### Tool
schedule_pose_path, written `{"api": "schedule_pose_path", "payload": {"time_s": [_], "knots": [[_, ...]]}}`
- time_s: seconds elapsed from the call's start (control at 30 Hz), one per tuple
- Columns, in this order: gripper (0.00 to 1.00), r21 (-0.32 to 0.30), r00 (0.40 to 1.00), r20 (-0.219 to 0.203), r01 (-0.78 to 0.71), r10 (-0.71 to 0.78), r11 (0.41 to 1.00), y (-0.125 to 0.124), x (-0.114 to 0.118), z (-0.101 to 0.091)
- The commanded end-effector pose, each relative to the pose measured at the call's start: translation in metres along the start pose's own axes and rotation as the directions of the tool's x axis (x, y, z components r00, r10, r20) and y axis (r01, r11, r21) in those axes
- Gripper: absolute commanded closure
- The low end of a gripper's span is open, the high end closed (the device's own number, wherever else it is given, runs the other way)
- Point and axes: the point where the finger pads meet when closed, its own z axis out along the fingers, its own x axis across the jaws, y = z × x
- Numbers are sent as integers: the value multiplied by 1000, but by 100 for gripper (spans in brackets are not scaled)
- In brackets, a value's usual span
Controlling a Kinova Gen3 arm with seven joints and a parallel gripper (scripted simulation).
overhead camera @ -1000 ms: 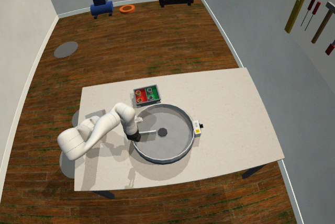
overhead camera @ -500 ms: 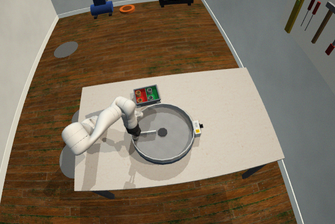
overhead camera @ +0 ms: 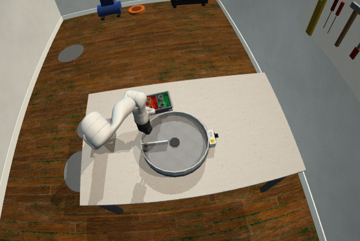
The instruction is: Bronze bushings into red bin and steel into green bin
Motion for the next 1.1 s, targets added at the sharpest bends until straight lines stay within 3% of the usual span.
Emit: {"api": "schedule_pose_path", "payload": {"time_s": [0.0,0.07,0.2,0.37,0.57,0.73,0.83,0.93,1.0,1.07], "knots": [[100,3,1000,2,-27,27,1000,-32,-16,0],[100,3,998,2,-56,56,998,-51,-25,0],[100,3,998,2,-57,57,998,-52,-25,0],[100,3,992,3,-130,130,992,-102,-49,-1],[100,3,991,3,-130,130,991,-103,-49,-1],[100,3,979,3,-203,203,979,-154,-73,-1],[100,3,979,3,-203,203,979,-154,-73,-1],[100,3,969,4,-246,246,969,-184,-87,-2],[100,3,969,4,-246,246,969,-184,-87,-2],[100,3,962,4,-275,275,962,-205,-96,-2]]}}
